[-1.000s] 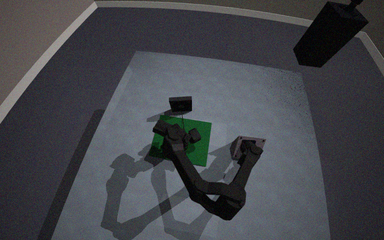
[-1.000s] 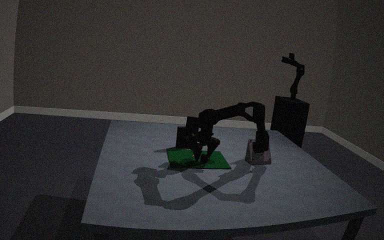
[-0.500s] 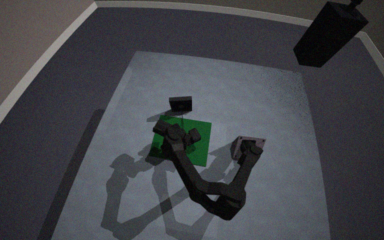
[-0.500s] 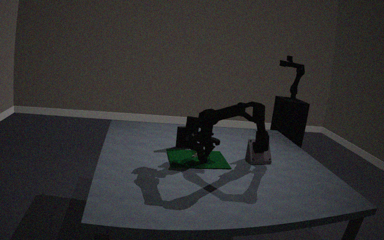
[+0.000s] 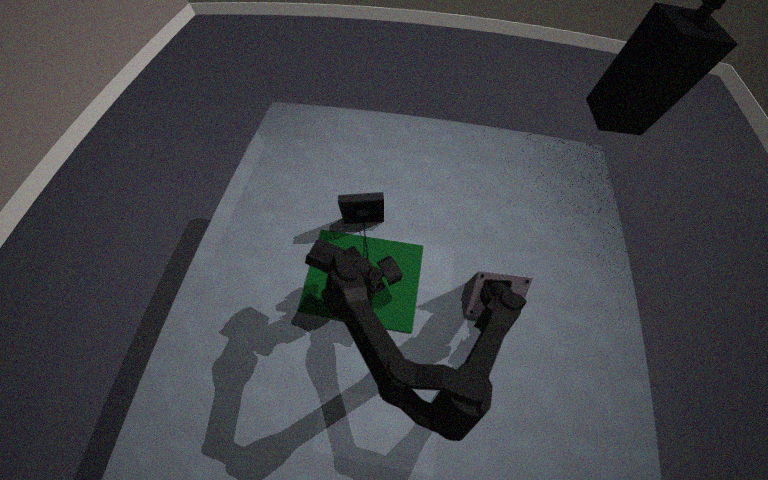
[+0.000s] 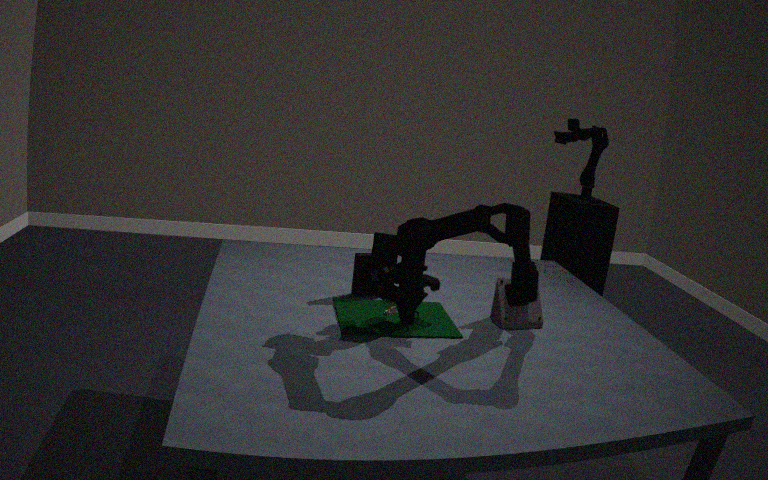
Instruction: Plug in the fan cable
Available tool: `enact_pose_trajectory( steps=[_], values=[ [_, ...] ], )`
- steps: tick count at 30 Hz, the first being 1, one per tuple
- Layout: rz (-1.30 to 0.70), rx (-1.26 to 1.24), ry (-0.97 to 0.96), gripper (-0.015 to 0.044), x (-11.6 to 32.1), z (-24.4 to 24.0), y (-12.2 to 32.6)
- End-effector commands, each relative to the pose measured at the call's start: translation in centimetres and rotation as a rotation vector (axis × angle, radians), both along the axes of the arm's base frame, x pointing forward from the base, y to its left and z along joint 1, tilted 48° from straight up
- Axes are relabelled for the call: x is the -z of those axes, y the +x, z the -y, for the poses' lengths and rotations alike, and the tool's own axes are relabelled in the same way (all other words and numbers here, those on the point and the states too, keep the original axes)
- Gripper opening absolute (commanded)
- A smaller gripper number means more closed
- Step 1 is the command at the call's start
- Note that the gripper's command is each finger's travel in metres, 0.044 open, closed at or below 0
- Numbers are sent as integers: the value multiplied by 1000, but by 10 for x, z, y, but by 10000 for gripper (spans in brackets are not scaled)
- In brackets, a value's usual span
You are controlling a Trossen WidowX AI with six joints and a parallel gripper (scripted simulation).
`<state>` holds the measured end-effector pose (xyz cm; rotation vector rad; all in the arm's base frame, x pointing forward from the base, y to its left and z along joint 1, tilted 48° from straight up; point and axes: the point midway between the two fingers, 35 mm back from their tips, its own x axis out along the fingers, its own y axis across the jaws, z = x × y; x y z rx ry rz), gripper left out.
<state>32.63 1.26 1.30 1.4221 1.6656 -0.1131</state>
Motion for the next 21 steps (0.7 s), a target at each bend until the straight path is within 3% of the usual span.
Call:
enact_pose_trajectory(
  steps=[1,4,6,10,21],
  values=[
    [0,0,0,70,0,0,0],
    [0,0,0,50,0,0,0],
    [-2,1,0,0,-7,8,0],
    [-8,3,4,0,-33,38,-4],
    [131,-123,-12,0,-26,43,-1]
  ],
)
